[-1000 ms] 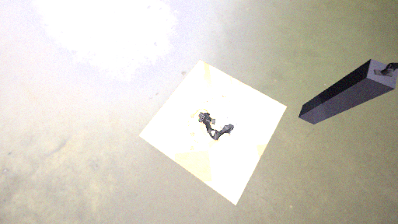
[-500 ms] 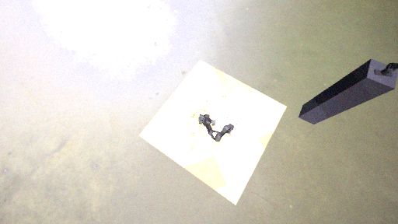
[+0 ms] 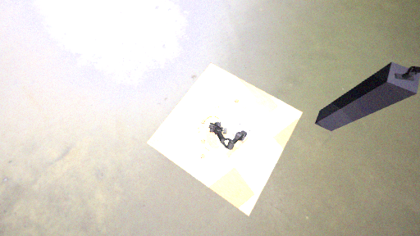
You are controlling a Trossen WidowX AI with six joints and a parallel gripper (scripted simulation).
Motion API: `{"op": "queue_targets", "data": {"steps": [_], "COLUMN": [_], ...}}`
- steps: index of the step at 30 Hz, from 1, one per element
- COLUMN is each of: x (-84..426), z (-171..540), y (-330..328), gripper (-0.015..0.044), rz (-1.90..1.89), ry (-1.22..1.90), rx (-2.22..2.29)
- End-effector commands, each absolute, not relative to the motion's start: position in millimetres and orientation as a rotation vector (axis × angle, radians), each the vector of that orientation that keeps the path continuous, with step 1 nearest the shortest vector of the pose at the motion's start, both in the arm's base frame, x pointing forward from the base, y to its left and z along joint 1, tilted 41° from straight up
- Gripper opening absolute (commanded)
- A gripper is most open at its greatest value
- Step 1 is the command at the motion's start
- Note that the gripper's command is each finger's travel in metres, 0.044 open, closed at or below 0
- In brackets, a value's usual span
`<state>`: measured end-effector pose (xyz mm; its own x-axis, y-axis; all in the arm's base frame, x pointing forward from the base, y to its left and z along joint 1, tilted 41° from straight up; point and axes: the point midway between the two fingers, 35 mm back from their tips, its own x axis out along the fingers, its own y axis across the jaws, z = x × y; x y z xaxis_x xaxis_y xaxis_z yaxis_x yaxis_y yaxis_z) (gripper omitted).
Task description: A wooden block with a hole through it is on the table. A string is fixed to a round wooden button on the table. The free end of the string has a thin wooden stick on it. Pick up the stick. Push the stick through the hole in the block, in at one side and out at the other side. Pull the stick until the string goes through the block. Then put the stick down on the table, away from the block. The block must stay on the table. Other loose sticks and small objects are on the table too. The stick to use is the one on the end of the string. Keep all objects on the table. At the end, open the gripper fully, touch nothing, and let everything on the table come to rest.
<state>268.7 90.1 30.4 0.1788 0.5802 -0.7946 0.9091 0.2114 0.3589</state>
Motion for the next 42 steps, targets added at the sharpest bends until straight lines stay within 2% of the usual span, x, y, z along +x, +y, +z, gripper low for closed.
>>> {"op": "queue_targets", "data": {"steps": [1,4,9,17,26,42], "x": [268.7,268.9,258.5,257.7,257.0,256.1], "z": [30.6,37.7,88.3,90.4,100.3,104.4], "y": [90.2,83.0,39.5,38.0,26.8,22.3], "gripper": [0.0131,0.0210,0.0210,0.0210,0.0440,0.0440], "rz": [-0.421,-0.423,-0.427,-0.427,-0.439,-0.446], "ry": [1.510,1.509,1.507,1.507,1.503,1.500], "rx": [1.475,1.473,1.473,1.474,1.473,1.478]}}
